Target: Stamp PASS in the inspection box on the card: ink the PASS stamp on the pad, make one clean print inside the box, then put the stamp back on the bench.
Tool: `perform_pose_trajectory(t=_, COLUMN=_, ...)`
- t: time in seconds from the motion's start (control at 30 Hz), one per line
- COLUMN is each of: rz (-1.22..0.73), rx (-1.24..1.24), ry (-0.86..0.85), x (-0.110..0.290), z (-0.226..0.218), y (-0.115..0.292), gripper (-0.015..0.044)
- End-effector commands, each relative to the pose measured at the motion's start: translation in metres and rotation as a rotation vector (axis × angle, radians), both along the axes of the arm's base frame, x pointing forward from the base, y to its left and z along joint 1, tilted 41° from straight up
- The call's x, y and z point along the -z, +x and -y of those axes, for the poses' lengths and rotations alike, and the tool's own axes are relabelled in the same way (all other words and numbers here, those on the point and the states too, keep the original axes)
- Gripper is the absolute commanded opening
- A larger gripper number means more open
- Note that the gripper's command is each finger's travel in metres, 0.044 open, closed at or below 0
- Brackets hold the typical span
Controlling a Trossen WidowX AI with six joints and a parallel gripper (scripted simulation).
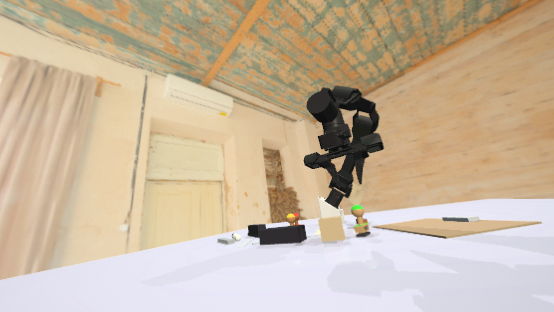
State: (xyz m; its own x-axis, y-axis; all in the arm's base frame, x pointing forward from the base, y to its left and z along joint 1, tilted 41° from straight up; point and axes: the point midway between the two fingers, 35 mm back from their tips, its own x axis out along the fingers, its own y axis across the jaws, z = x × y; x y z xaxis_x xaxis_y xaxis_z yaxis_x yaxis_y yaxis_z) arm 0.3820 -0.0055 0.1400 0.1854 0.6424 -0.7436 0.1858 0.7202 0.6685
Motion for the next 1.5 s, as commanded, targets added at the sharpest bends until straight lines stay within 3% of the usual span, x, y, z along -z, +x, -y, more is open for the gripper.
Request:
perform_pose_trajectory(t=0.0, rz=-0.025, rx=-0.078, ry=-0.014, x=0.007, z=-0.014, y=-0.005, gripper=0.0217)
perform_pose_trajectory(t=1.47, rz=-0.024, rx=-0.078, ry=-0.013, x=0.058, z=-0.054, y=0.005, gripper=0.0217)
